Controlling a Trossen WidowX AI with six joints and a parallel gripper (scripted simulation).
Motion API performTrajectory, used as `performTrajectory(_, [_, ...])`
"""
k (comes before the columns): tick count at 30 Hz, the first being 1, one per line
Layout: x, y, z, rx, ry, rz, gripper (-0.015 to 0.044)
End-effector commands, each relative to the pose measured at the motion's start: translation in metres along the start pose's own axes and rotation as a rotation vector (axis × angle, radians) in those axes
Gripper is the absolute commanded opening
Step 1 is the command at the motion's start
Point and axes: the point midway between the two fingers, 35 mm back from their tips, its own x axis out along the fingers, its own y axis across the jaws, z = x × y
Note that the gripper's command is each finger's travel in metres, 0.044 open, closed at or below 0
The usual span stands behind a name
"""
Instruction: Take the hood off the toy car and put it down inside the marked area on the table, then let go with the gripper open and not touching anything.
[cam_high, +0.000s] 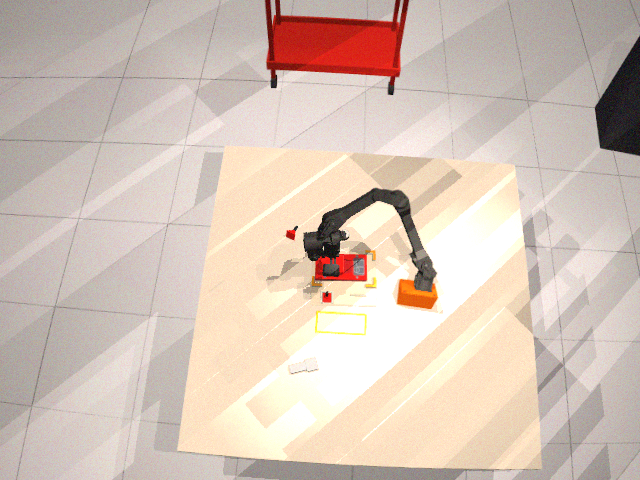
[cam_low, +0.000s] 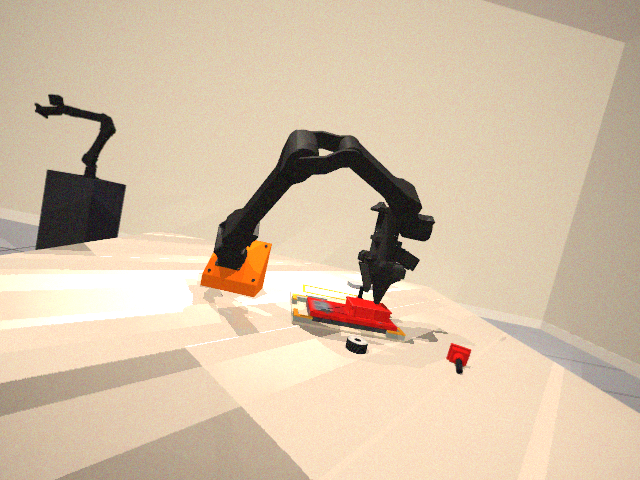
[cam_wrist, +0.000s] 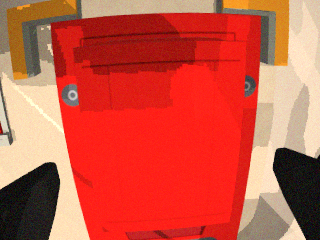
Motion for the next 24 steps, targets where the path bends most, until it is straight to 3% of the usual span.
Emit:
performTrajectory(1, [0.005, 0.000, -0.001, -0.010, 0.004, -0.004, 0.0440])
performTrajectory(24, [0.018, 0.000, -0.002, -0.009, 0.004, -0.005, 0.0440])
